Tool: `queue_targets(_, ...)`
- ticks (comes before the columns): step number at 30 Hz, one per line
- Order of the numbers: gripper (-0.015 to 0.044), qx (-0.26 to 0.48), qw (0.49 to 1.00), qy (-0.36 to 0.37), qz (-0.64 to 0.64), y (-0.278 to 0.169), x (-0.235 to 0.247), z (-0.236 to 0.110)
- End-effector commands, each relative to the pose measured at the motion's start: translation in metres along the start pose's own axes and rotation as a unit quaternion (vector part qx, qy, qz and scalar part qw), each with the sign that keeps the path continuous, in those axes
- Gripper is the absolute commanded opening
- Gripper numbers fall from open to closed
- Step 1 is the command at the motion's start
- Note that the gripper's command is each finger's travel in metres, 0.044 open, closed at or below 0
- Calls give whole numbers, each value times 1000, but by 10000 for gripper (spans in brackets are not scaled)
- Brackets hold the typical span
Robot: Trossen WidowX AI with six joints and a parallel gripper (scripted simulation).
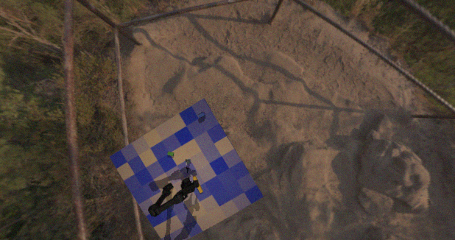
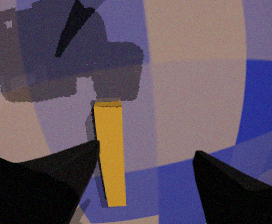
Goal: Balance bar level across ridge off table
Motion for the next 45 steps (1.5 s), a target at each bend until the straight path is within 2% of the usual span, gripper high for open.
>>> queue_targets(1, 315, -4, 1000, 28, -11, -17, -2, 9)
queue_targets(17, 315, -39, 992, 109, -44, -77, 0, 34)
queue_targets(22, 315, -40, 992, 110, -44, -77, 0, 38)
queue_targets(30, 315, -40, 992, 110, -44, -74, 9, 77)
queue_targets(45, 315, -40, 992, 110, -44, -73, 12, 90)
Point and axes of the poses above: the point midway between the two fingers, 35 mm back from their tips, its own z axis out along the fingers, its own x axis across the jaws, y = z × x, the point moved 7 cm from there along -z, back along the fingers, and after that the axes turned 5 degrees about z, right-handed, at the moved point
